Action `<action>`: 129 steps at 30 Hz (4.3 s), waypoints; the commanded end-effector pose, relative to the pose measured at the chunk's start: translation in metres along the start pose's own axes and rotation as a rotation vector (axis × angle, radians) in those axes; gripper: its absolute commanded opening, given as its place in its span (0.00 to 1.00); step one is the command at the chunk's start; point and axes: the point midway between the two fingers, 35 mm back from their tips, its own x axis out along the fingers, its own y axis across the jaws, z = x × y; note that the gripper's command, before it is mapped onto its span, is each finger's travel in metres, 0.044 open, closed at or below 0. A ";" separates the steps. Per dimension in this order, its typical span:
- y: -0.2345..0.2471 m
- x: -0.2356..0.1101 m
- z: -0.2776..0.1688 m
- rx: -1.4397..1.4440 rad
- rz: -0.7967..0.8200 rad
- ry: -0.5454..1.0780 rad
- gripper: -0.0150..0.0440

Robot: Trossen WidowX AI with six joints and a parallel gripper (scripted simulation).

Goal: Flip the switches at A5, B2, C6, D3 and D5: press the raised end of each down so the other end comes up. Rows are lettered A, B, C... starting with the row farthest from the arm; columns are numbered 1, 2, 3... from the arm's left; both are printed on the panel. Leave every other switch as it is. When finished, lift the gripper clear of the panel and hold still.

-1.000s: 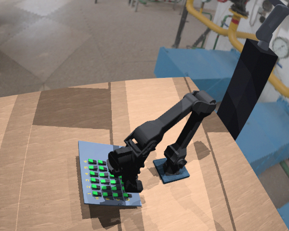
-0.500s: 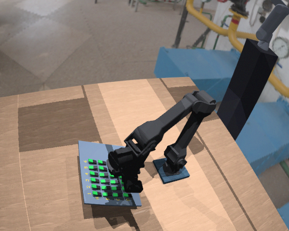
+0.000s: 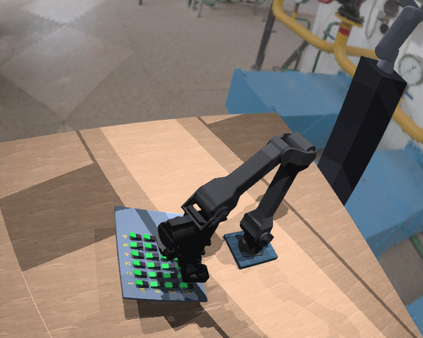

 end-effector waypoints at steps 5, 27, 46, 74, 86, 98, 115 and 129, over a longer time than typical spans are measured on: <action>0.001 0.002 0.000 -0.005 0.002 0.003 0.25; 0.001 0.005 0.000 -0.005 0.002 0.003 0.25; -0.059 -0.060 -0.020 -0.005 -0.002 -0.021 0.25; -0.061 -0.004 -0.020 -0.006 -0.002 -0.047 0.25; -0.061 -0.001 -0.020 -0.006 -0.002 -0.048 0.25; -0.061 -0.001 -0.020 -0.006 -0.002 -0.048 0.25; -0.061 0.000 -0.020 -0.006 -0.002 -0.048 0.25; -0.061 0.002 -0.020 -0.006 -0.002 -0.048 0.25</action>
